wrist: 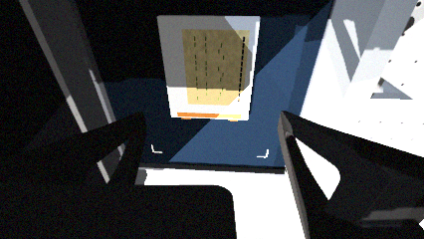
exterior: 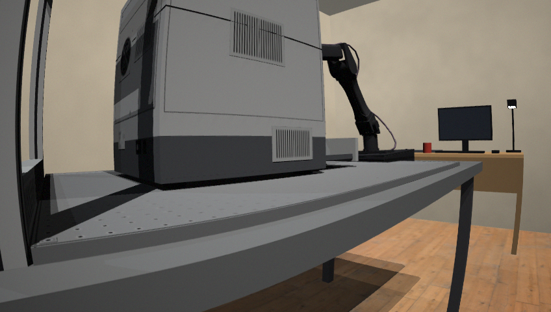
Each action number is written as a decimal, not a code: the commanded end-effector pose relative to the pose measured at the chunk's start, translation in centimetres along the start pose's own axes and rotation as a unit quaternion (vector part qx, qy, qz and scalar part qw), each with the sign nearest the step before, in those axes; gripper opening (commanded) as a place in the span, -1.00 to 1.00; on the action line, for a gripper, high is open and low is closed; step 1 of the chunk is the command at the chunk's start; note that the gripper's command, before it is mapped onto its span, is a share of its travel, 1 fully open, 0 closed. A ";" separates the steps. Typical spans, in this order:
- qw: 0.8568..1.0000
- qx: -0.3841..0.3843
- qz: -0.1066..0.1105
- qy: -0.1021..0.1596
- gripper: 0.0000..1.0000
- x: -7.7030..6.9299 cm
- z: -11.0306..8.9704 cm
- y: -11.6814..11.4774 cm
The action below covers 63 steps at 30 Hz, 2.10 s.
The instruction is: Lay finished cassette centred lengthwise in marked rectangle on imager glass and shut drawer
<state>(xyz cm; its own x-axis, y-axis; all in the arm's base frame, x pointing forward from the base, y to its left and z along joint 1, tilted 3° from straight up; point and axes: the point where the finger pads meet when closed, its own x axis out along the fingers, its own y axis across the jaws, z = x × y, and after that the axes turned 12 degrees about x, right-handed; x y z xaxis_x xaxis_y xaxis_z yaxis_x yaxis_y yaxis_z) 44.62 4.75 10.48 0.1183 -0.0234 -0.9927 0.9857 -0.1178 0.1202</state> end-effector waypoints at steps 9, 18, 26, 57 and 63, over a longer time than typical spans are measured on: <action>1.000 0.001 0.022 0.001 1.00 -1.4 -0.1 -0.7; 1.000 -0.002 0.017 -0.001 1.00 -2.0 0.0 -2.0; 1.000 0.001 0.016 -0.001 1.00 -2.5 0.4 -2.6; 1.000 -0.001 0.008 -0.003 1.00 -4.6 1.1 -6.2; 1.000 -0.001 0.008 -0.003 1.00 -4.9 1.1 -6.6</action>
<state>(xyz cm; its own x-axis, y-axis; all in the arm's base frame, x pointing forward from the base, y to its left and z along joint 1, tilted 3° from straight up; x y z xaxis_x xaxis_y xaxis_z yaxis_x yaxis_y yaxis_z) 38.46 4.46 13.51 0.1276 -0.0209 -0.9916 0.9847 -0.1171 0.1292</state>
